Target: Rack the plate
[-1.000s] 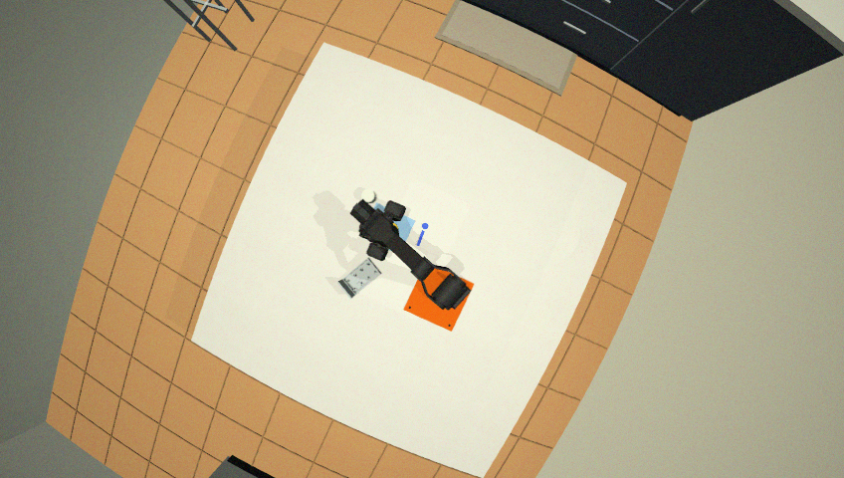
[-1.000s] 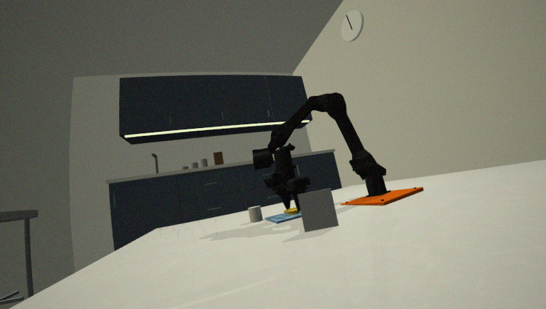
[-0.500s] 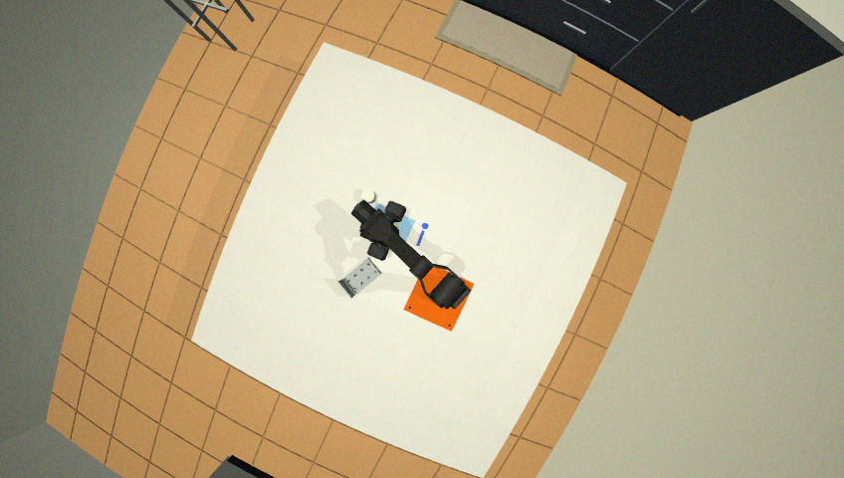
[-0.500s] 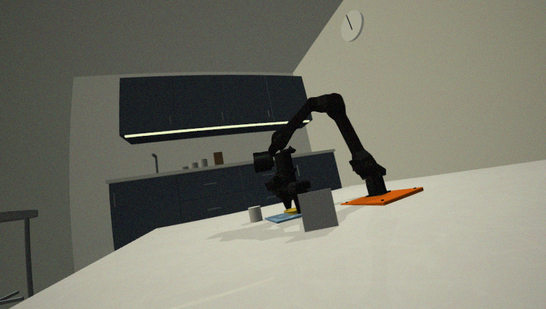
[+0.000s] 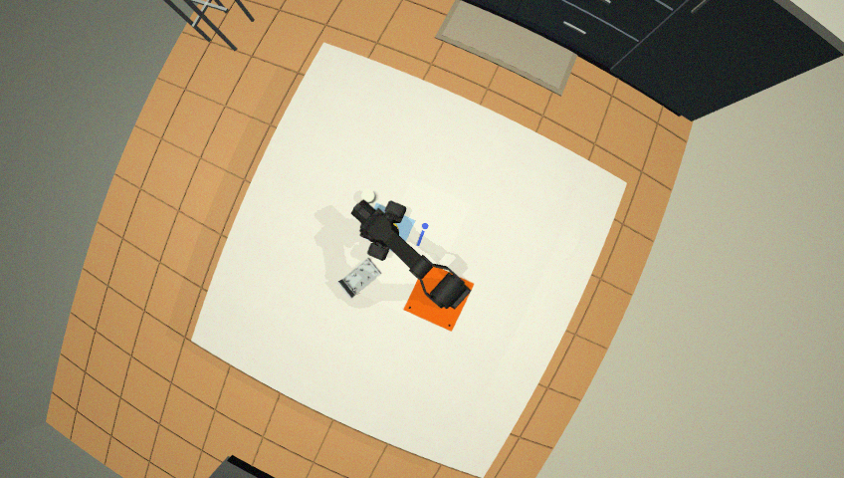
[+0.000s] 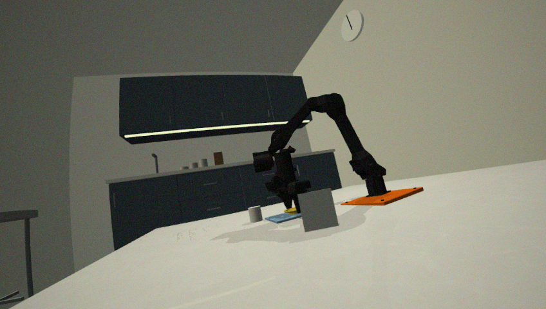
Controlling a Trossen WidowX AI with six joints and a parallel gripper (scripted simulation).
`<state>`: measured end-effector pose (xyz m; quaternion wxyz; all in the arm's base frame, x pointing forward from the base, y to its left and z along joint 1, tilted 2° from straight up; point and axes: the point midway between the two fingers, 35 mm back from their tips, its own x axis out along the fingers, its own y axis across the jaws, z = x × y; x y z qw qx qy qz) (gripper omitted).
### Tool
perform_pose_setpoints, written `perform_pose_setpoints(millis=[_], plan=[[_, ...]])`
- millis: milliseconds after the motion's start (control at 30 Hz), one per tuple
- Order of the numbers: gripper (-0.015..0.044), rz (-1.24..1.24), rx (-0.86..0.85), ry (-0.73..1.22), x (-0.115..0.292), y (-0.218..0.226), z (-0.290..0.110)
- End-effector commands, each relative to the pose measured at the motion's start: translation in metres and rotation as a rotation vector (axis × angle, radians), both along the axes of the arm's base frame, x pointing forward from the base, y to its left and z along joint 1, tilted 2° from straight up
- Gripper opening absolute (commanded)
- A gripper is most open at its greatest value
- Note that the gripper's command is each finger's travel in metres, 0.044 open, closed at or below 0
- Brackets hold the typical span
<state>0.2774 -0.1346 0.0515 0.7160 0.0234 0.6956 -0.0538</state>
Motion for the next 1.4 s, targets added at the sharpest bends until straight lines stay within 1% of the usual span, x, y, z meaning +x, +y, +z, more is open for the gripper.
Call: perform_pose_setpoints(millis=[0, 167, 200, 833, 1367], plan=[[0.0136, 0.005, -0.004, -0.005, 0.004, -0.002, 0.012], [0.0004, 0.006, -0.004, -0.007, 0.008, -0.003, 0.032], [0.0, 0.006, -0.005, -0.007, 0.009, -0.003, 0.036], [0.0, 0.007, -0.008, -0.014, 0.015, -0.003, 0.109], [0.0, 0.009, -0.011, -0.023, 0.014, -0.001, 0.162]])
